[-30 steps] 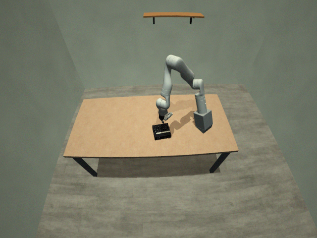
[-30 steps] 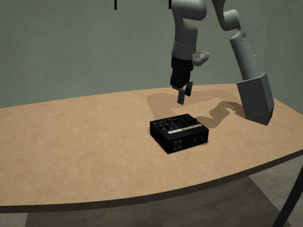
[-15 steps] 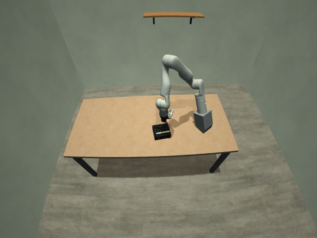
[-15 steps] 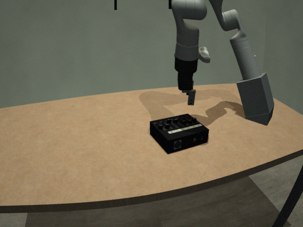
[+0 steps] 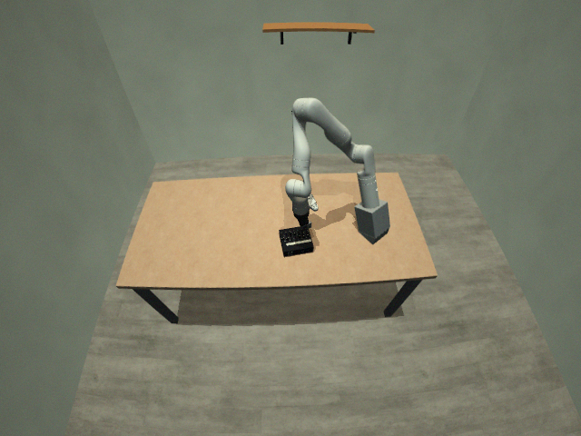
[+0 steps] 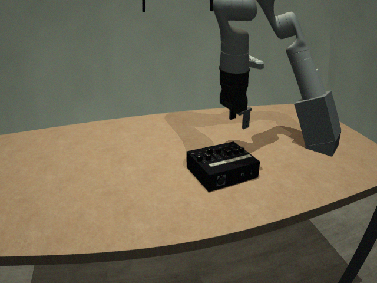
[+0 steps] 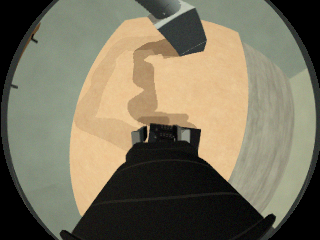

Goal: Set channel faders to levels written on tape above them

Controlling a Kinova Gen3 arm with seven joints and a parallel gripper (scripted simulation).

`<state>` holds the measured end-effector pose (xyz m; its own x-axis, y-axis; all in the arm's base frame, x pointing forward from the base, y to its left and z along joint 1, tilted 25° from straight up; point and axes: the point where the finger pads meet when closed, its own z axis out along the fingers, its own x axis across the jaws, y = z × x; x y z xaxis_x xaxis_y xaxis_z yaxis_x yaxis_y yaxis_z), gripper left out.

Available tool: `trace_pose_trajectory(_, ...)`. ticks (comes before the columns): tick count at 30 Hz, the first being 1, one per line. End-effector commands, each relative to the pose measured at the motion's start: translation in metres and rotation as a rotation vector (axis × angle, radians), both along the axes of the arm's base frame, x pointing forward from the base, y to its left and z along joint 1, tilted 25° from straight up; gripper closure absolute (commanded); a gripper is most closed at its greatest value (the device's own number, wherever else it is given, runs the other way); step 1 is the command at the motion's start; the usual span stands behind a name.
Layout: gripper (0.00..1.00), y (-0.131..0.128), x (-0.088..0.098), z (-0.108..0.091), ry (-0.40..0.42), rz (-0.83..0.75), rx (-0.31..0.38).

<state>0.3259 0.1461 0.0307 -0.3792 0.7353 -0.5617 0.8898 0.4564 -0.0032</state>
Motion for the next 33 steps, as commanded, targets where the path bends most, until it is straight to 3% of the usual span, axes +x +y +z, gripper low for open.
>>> trace_pose_trajectory(1, 0.00, 0.001, 0.003, 0.004, 0.059, 0.076, -0.003)
trace_pose_trajectory(7, 0.00, 0.009, 0.007, 0.009, 0.186, 0.317, -0.032)
trace_pose_trajectory(9, 0.00, 0.009, 0.007, 0.009, 0.186, 0.317, -0.032)
trace_pose_trajectory(19, 0.00, 0.027, 0.017, 0.020, 0.339, 0.680, -0.080)
trace_pose_trajectory(33, 0.00, 0.046, 0.029, 0.032, 0.437, 0.993, -0.135)
